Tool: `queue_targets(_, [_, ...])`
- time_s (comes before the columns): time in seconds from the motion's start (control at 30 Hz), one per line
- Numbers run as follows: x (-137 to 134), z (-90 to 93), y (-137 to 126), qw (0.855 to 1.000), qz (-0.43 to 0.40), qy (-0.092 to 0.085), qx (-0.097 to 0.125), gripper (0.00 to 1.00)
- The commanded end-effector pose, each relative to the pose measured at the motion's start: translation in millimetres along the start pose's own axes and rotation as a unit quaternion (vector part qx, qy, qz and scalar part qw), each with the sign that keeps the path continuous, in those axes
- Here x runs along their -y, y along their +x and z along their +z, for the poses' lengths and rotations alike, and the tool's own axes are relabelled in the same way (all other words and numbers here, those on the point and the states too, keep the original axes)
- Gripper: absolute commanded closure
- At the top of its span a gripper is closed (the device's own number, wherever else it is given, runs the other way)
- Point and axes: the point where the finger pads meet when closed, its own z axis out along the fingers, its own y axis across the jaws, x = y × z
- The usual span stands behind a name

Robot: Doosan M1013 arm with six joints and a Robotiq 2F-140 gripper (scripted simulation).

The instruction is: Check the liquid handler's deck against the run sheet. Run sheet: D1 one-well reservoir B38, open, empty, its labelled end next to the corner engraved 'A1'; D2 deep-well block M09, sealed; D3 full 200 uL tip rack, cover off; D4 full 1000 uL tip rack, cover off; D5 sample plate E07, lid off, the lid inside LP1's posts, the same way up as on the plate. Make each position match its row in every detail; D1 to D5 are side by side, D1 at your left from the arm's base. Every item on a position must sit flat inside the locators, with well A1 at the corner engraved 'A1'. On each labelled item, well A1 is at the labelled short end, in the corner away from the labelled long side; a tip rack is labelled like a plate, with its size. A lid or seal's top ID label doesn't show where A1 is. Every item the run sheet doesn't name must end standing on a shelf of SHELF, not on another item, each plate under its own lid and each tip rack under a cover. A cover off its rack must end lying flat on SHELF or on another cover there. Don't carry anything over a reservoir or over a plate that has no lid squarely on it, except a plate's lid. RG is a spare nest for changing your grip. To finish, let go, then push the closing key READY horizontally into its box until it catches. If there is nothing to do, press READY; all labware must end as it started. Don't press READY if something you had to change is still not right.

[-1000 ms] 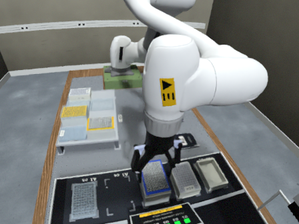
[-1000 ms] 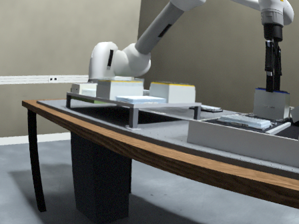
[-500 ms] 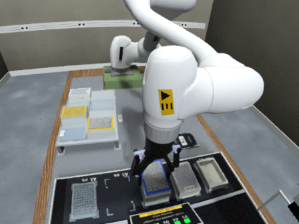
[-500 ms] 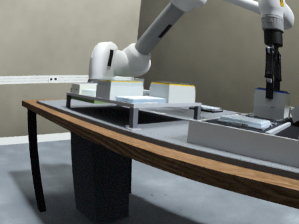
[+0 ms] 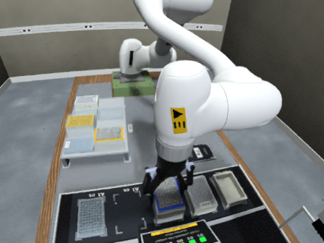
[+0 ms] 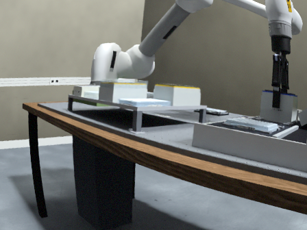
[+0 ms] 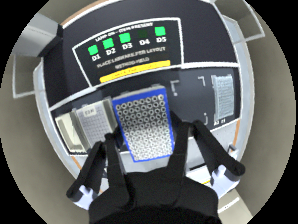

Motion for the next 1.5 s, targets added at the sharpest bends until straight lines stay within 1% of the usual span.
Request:
queue_targets(0.0, [5.1, 4.7, 0.1, 1.0, 0.0, 0.002, -0.002, 0.34])
queue_targets(0.9, [5.1, 3.6, 0.1, 1.0, 0.0, 0.002, -0.002, 0.34])
queue_targets(0.93, [5.1, 3.5, 0.2, 1.0, 0.0, 0.002, -0.002, 0.9])
queue_targets(1.47, [4.9, 3.6, 0.1, 1.0, 0.0, 0.002, -0.002, 0.9])
